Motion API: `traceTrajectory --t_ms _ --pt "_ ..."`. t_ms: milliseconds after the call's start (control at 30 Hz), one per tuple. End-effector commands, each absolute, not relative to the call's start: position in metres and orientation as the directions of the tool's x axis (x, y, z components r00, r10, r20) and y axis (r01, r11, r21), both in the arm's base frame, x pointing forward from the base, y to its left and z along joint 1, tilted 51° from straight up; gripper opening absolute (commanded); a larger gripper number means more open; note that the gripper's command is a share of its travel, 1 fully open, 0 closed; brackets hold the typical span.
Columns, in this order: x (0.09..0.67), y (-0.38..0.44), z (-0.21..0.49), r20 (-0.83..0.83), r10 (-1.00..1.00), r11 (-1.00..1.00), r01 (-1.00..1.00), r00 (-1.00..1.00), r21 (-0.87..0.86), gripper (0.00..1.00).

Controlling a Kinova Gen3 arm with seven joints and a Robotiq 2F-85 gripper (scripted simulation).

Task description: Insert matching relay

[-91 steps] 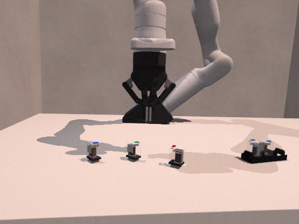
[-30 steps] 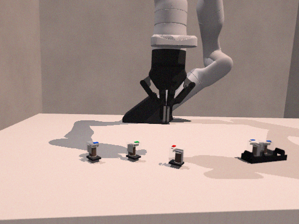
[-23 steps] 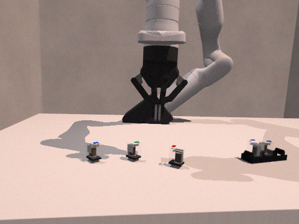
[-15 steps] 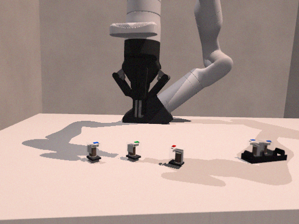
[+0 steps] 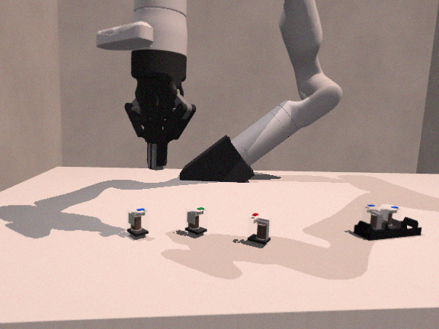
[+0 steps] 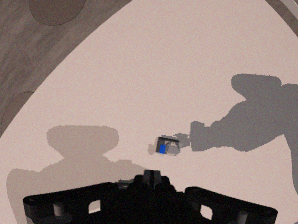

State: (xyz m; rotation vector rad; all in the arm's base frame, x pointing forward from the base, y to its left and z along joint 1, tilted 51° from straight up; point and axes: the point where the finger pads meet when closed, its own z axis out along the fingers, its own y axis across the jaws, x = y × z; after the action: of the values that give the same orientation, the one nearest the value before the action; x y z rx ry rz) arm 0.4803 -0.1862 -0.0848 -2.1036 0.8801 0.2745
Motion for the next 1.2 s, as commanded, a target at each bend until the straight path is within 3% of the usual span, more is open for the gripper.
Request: traceTrajectory --t_ms 0,500,533,1167 --pt "0.483 -0.188 -0.098 -0.502 -0.507 -0.397 -0.707 0.701 -0.586 0.0" --pt "0.482 -0.196 -0.11 -0.559 -0.535 -0.352 -0.769 0.633 -0.534 0.0" --pt "0.482 -0.196 -0.11 -0.559 -0.535 -0.352 -0.769 0.633 -0.534 0.53" --pt "0.482 -0.196 -0.11 -0.559 -0.535 -0.352 -0.769 0.633 -0.534 0.53"
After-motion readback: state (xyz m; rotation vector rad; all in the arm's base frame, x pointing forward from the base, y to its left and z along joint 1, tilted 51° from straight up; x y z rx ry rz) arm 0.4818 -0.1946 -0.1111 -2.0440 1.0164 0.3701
